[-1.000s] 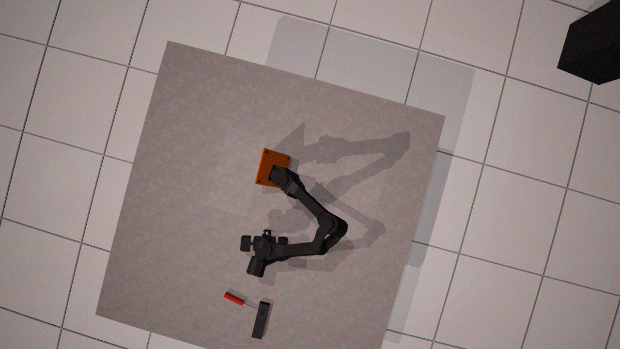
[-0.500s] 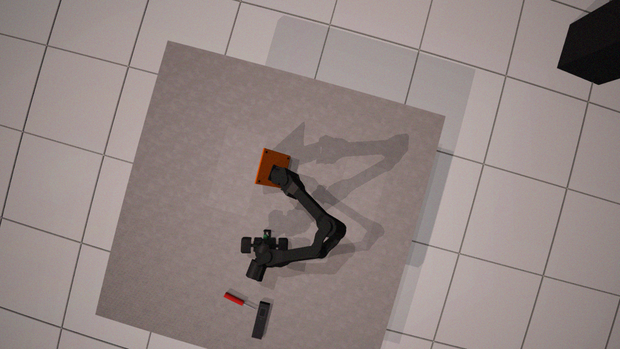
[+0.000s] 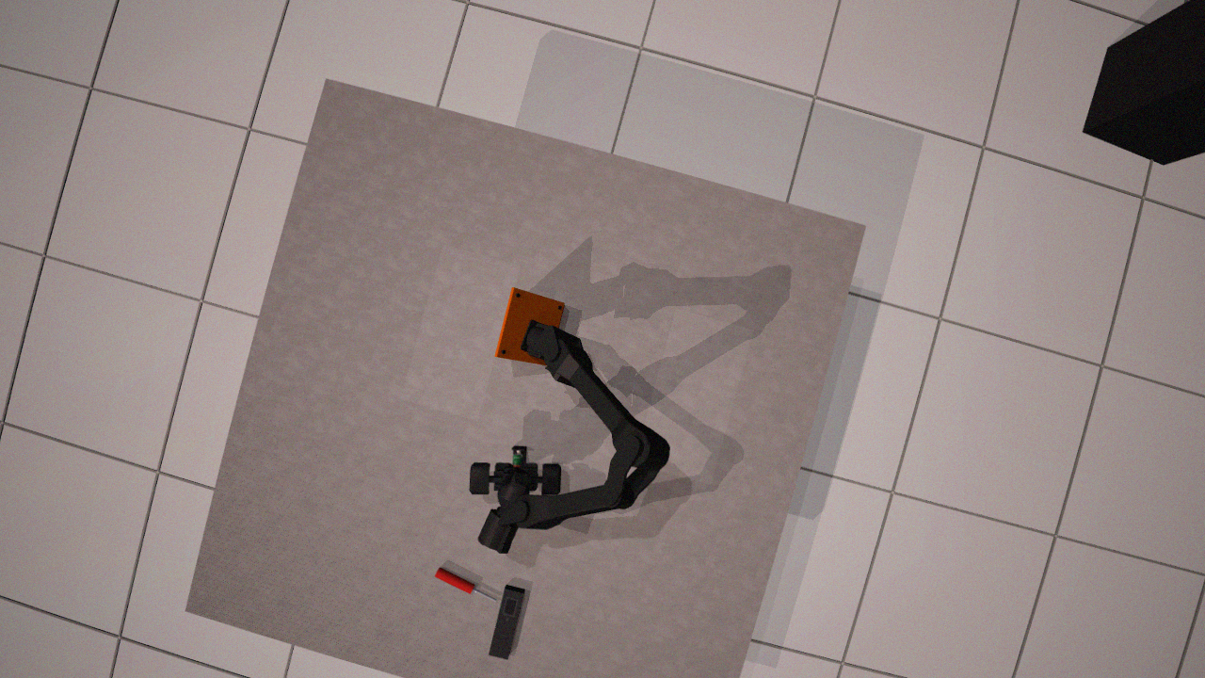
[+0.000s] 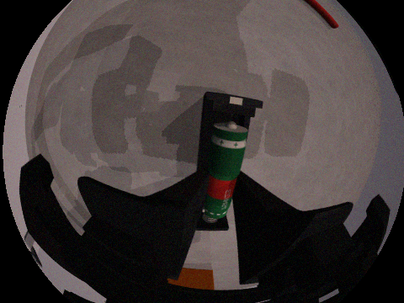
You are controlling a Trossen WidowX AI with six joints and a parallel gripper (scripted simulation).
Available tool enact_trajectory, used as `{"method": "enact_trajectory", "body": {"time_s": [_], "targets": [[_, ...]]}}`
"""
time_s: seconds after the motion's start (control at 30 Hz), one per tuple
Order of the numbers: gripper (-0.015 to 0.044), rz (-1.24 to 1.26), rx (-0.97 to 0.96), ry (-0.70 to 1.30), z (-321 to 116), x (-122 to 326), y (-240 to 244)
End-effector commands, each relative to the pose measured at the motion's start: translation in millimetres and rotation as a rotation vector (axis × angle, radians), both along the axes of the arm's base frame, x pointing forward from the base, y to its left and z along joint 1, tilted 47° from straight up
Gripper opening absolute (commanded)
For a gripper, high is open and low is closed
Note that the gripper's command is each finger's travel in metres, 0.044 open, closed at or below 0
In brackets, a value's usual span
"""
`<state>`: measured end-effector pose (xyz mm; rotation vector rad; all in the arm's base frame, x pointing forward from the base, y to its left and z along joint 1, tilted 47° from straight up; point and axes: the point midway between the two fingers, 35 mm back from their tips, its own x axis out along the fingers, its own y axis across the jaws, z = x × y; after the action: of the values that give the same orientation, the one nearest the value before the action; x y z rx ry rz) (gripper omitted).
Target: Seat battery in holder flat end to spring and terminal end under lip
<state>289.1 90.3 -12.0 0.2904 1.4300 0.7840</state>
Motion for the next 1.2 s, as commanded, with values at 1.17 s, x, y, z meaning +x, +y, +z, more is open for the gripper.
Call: {"method": "enact_trajectory", "body": {"time_s": [1.17], "targets": [[0.0061,0.038,-0.021,0.043,2,12,8]]}}
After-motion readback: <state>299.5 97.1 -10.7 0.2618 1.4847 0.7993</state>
